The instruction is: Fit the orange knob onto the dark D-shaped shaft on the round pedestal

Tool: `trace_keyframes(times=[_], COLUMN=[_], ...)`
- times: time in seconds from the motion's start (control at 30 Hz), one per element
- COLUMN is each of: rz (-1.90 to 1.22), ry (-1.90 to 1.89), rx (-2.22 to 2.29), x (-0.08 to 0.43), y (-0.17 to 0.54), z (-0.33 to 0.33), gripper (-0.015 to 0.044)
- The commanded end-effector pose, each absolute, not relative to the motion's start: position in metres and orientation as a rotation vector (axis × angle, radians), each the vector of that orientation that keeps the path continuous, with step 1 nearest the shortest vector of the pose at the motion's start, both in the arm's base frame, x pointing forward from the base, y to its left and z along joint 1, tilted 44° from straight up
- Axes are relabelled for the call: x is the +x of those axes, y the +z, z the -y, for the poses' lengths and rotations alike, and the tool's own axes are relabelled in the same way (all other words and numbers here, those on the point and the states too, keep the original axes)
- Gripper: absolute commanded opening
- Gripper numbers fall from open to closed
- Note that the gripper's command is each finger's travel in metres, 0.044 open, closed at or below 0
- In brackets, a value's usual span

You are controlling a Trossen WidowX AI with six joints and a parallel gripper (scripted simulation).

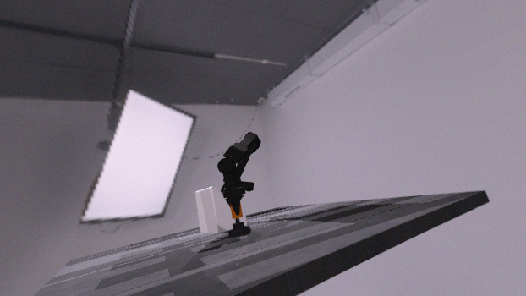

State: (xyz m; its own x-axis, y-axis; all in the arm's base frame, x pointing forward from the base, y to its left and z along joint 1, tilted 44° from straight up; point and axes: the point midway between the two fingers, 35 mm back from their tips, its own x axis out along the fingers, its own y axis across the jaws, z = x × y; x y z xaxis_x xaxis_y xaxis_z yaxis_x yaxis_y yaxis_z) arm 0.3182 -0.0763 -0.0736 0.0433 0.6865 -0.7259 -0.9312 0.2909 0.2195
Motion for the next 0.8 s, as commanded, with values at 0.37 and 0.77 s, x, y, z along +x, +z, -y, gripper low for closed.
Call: trace_keyframes(times=[0.37,0.77], rz=[-0.86,-0.86], ry=[1.274,1.274], rx=[-0.349,-0.349], x=[0.3152,0.3161], y=[-0.0742,-0.071], z=[0.0766,0.0782], gripper=[0.0,0.0])
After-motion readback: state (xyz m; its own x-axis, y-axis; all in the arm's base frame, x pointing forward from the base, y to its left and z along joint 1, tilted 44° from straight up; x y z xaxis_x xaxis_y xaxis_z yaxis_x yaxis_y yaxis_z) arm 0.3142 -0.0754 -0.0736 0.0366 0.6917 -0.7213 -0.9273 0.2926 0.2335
